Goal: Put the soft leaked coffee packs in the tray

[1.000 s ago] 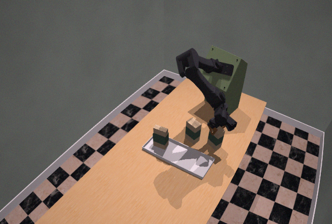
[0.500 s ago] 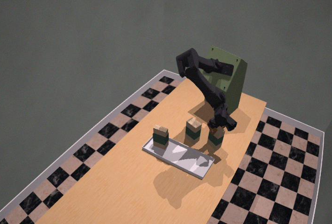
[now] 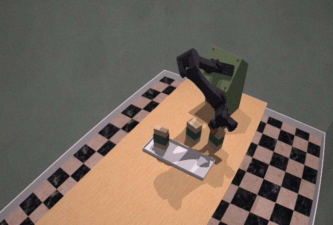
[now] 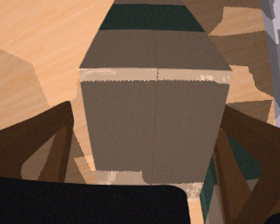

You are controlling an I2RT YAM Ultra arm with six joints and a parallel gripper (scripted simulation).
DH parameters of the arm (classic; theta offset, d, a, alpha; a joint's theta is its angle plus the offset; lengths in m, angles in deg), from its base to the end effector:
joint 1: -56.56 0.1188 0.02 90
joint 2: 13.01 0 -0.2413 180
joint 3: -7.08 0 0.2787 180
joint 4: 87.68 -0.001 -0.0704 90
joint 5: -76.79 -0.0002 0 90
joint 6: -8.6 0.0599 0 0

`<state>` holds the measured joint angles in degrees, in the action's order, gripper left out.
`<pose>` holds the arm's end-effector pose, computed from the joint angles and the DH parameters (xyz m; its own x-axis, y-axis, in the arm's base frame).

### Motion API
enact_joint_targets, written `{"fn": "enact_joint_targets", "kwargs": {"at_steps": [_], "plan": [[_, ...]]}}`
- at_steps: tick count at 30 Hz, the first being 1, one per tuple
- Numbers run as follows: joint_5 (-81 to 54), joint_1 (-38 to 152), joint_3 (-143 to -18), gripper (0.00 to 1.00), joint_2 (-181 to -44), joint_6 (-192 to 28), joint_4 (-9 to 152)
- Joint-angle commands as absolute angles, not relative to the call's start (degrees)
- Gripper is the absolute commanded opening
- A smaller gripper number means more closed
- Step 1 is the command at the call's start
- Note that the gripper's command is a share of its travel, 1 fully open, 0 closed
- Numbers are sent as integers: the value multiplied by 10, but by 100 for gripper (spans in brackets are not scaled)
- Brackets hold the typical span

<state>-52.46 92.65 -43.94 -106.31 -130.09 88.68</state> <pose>0.2813 0.1594 0.0882 -0.3077 -0.9441 -0.1178 -0.5024 0.2664 -0.8226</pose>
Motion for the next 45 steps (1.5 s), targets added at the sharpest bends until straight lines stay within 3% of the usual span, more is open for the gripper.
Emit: {"fn": "enact_joint_targets", "kwargs": {"at_steps": [1, 3, 4, 45], "plan": [[-517, 931, -459, 79, -1060, -1306, 896], [-517, 931, -459, 79, -1060, -1306, 896], [-517, 931, -459, 26, -1060, -1306, 896], [-517, 932, -459, 26, -1061, -1305, 896]]}}
